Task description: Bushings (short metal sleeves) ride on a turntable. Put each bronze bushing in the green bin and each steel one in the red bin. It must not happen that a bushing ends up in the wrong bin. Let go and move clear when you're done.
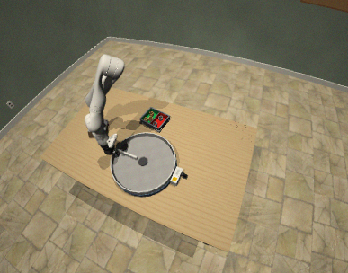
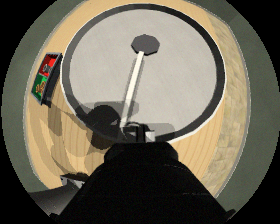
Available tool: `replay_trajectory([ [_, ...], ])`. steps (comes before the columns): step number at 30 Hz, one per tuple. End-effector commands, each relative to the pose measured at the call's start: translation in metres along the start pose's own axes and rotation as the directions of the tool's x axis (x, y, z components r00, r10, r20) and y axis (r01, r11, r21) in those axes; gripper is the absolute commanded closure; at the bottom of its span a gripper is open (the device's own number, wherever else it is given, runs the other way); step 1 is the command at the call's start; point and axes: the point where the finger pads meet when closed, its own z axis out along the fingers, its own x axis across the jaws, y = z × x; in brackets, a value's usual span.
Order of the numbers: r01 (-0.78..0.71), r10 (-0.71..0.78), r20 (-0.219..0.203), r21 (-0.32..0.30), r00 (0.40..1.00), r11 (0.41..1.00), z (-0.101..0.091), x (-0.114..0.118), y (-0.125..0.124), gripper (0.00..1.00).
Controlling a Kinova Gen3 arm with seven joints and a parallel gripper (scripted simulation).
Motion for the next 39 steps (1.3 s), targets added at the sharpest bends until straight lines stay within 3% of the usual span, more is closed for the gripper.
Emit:
replay_trajectory([
  [1, 0.001, -0.001, -0.002, 0.001, 1.0, 1.0, -0.001, 0.0, 0.0, 1.0],
  [39, 0.001, -0.001, -0.002, 0.001, 1.0, 1.0, -0.013, 0.0, 0.0, 1.0],
])
